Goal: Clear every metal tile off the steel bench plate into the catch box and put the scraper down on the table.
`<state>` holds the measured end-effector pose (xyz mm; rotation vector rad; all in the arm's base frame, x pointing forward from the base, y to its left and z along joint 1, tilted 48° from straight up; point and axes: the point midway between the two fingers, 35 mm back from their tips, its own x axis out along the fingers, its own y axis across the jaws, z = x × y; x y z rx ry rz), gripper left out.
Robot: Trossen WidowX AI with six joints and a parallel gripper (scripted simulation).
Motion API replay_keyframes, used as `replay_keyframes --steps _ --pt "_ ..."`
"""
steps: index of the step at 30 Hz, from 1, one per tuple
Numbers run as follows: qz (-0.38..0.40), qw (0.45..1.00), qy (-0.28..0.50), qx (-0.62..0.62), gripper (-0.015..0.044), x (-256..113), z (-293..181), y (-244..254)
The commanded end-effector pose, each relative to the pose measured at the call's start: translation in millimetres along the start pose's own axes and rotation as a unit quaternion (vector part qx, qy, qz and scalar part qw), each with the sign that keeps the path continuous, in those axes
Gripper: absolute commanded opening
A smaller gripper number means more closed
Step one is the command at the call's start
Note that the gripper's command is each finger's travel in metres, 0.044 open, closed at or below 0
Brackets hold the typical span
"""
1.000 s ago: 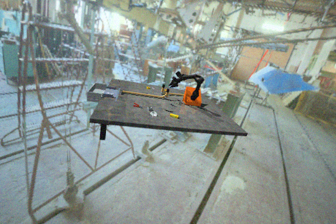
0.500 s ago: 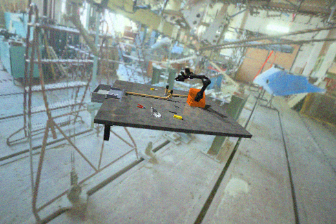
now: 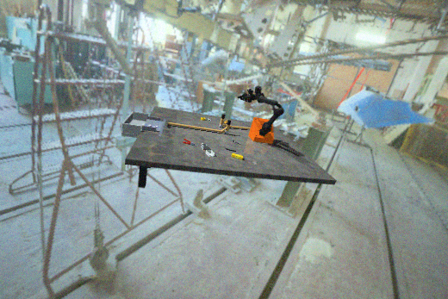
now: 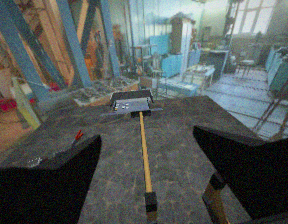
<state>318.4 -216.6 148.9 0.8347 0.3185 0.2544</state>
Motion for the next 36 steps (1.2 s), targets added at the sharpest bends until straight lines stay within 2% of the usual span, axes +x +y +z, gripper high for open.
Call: replay_keyframes --steps 1,6,36 --pt "0.007 1.000 -0.026 -0.012 0.0440 -18 19 8" --pt "0.012 0.999 -0.043 -0.020 0.0440 -33 31 13" --pt "0.010 0.999 -0.043 -0.020 0.0440 -32 31 11"
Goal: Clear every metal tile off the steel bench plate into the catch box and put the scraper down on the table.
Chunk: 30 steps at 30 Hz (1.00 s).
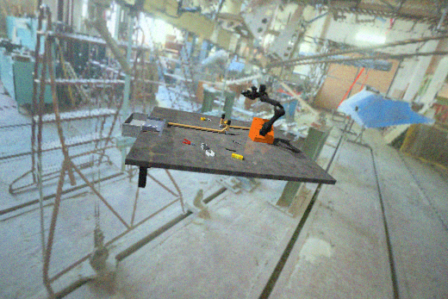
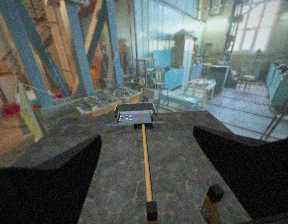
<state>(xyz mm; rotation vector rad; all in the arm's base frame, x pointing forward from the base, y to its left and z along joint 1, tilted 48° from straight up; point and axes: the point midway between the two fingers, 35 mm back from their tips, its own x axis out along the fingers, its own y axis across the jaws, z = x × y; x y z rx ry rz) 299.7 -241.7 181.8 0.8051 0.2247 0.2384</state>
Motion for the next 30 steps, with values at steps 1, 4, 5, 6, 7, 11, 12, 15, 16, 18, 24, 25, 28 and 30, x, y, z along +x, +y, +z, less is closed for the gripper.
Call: replay_keyframes --steps 1,4,5,6,7,11,12,15,16,18,24,25,28,30 --pt "0.002 1.000 0.000 0.001 0.0440 0 1 1" --pt "0.001 1.000 0.003 0.002 0.0440 3 -2 0" --pt "0.001 1.000 0.008 0.004 0.0440 6 -6 -1" --pt "0.000 1.000 0.013 0.006 0.0440 10 -10 -3" --pt "-0.001 1.000 0.019 0.009 0.0440 14 -14 -4" --pt "-0.004 0.999 0.043 0.016 0.0440 30 -33 -9" --pt "-0.005 0.999 0.049 0.018 0.0440 34 -38 -10" --pt "-0.008 0.997 0.070 0.023 0.0440 45 -53 -12" --pt "-0.008 0.997 0.077 0.024 0.0440 48 -59 -13" --pt "-0.010 0.995 0.091 0.027 0.0440 55 -70 -14" --pt "-0.016 0.990 0.138 0.033 0.0440 73 -104 -17" --pt "-0.017 0.989 0.146 0.033 0.0440 76 -110 -17" --pt "-0.019 0.984 0.172 0.034 0.0440 83 -128 -17" --pt "-0.020 0.981 0.189 0.035 0.0440 87 -141 -17"
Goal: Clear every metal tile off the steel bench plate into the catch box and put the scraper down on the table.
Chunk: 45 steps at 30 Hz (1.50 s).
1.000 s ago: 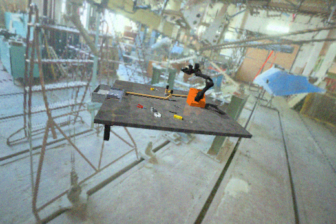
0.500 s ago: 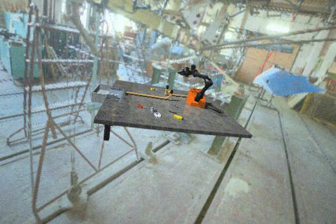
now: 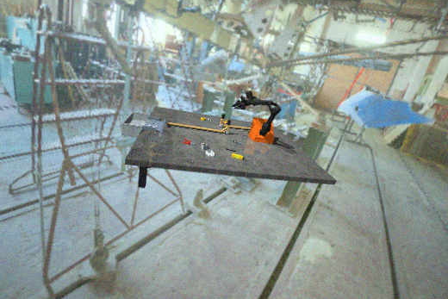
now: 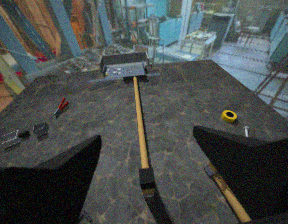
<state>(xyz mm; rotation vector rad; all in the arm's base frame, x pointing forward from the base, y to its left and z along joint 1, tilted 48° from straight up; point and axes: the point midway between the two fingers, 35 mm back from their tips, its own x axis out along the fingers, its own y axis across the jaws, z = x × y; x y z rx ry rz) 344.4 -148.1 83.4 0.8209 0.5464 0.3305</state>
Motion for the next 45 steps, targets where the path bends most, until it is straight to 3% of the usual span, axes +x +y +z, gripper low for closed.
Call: replay_keyframes --steps 1,18,45 --pt "-0.005 0.999 0.040 0.005 0.0440 17 -25 -3" --pt "-0.015 0.979 0.205 -0.009 0.0440 61 -122 2" --pt "-0.014 0.978 0.206 -0.018 0.0440 24 -79 3"
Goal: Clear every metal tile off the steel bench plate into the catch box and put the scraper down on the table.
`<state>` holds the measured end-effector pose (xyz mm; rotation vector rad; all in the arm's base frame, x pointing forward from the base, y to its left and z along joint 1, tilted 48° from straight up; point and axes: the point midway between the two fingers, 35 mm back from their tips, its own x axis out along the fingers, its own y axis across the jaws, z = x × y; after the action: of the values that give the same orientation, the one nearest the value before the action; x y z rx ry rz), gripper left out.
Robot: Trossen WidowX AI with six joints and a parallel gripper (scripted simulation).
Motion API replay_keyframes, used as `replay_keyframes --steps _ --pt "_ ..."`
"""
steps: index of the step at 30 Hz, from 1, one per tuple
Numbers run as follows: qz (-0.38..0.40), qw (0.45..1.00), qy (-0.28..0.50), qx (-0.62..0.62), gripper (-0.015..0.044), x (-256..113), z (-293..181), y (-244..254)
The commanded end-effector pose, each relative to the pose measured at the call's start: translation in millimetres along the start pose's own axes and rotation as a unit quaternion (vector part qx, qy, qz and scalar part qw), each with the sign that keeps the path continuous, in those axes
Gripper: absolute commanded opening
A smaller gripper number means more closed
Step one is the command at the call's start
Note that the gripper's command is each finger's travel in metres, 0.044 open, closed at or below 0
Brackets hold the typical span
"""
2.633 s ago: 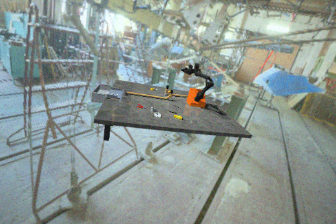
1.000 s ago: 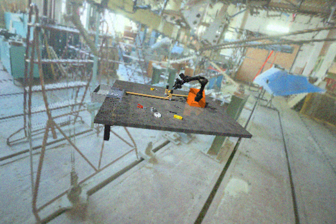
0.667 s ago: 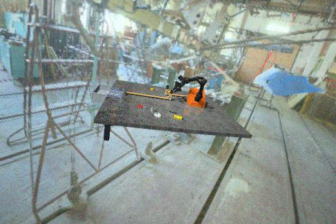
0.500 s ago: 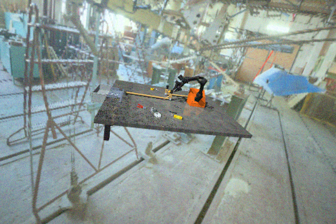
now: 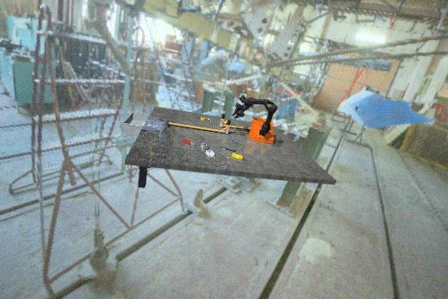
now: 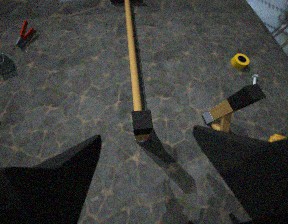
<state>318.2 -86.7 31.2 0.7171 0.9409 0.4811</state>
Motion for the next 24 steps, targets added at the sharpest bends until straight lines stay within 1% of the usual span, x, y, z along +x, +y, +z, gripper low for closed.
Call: replay_keyframes --steps 1,13,24 --pt "0.002 1.000 0.000 -0.005 0.0440 1 0 2" --pt "0.002 1.000 -0.001 -0.005 0.0440 28 -22 2" --pt "0.001 1.000 0.001 -0.005 0.0440 41 -21 0"
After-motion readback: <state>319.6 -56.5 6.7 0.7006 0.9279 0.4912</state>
